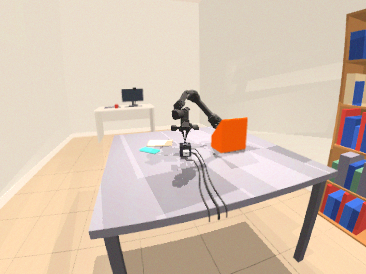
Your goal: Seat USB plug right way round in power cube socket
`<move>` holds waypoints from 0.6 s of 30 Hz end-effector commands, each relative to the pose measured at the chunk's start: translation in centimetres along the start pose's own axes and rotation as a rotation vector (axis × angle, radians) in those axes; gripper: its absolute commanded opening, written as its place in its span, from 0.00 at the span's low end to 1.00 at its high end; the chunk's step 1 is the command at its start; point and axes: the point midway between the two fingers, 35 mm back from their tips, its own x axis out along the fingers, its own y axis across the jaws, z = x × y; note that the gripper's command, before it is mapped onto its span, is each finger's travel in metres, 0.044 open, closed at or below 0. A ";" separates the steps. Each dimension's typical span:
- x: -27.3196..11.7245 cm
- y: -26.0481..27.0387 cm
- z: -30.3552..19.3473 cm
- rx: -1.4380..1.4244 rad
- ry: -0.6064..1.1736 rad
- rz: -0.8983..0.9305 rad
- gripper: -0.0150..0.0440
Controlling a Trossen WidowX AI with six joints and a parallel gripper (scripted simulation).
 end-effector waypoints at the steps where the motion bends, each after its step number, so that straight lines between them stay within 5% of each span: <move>1: -0.1 0.0 0.0 0.000 0.000 0.000 0.25; 18: -1.2 0.0 0.0 0.000 0.000 0.000 0.25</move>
